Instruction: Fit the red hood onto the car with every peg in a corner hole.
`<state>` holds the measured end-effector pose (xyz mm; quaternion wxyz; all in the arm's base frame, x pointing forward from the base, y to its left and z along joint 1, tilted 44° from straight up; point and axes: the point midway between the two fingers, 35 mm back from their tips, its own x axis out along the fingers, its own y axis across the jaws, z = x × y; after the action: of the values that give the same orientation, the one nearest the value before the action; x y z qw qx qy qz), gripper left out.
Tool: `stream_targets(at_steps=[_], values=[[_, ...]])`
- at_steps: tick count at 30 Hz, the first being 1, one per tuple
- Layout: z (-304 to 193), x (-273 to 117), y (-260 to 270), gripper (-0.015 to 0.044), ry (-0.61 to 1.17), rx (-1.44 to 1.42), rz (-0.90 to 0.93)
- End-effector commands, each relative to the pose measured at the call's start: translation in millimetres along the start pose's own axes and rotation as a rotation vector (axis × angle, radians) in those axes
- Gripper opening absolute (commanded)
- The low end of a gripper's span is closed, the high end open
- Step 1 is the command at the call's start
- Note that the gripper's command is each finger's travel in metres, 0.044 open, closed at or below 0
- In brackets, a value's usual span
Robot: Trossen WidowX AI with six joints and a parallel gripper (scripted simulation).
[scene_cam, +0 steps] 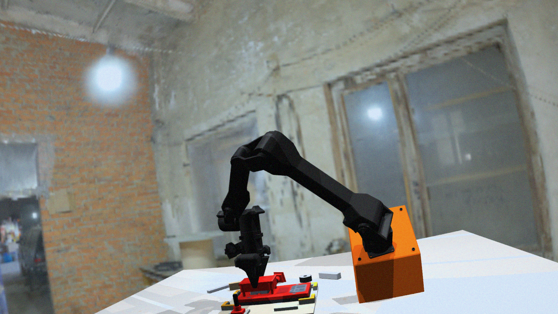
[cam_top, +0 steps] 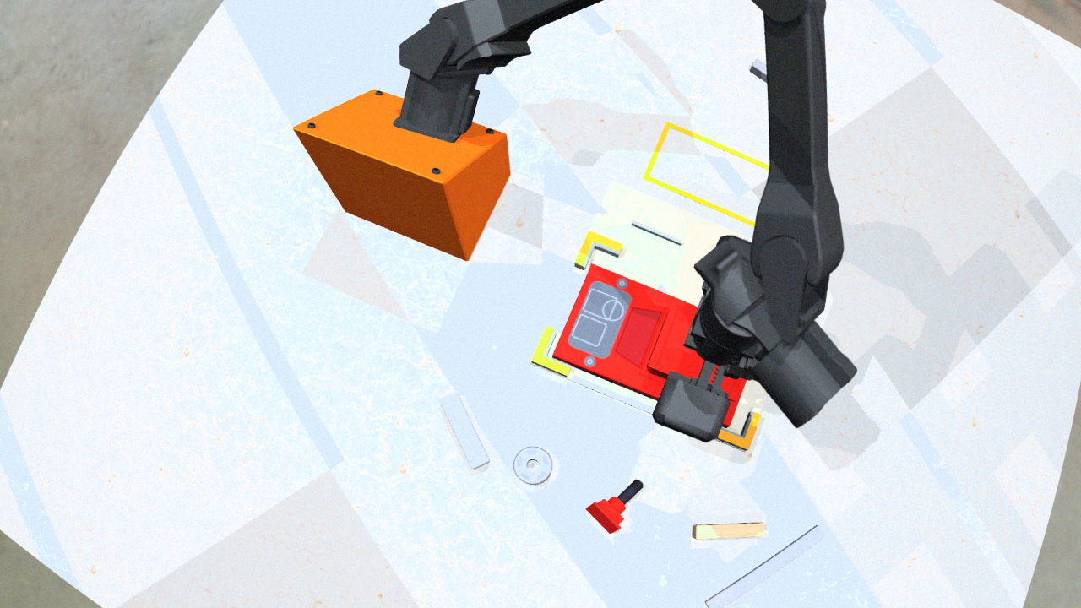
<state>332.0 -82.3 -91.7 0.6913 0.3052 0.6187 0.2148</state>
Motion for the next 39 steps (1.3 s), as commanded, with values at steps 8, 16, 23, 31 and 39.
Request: stream_targets(at_steps=[8,16,23,31,39], values=[[-0.7,11.3,1.4,0.0000,0.014,-0.006,-0.001],[-0.5,11.9,1.4,0.0000,0.013,-0.004,-0.002],[-0.5,11.9,1.4,0.0000,0.013,-0.004,-0.002],[-0.5,11.9,1.4,0.0000,0.013,-0.004,-0.001],[1.5,2.8,0.1,0.0053,-0.007,0.000,-0.004]])
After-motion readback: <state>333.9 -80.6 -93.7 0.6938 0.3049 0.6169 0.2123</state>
